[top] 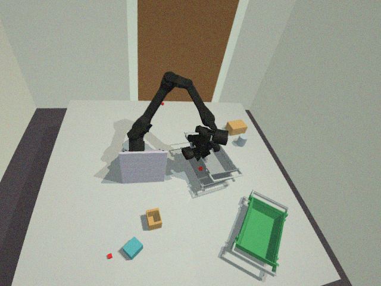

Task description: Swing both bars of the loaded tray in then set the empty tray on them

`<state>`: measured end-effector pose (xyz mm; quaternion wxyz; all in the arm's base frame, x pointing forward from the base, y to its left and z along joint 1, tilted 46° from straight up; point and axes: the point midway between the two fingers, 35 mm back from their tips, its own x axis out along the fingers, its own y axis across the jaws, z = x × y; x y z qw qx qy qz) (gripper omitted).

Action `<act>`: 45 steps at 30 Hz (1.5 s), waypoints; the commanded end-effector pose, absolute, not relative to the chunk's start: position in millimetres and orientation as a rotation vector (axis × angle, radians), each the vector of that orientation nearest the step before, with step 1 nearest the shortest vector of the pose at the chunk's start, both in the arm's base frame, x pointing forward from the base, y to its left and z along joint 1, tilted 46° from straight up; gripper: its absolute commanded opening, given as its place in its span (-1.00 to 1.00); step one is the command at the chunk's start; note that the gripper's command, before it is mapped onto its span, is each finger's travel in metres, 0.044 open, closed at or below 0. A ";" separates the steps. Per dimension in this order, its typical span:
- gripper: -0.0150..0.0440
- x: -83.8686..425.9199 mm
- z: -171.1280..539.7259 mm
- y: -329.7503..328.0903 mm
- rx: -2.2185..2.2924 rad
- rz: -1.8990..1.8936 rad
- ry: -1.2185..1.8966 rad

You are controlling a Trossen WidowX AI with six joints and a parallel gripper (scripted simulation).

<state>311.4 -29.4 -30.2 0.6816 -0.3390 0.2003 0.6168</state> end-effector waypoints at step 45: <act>-0.49 302.0 -42.1 -17.4 -0.742 1.413 0.471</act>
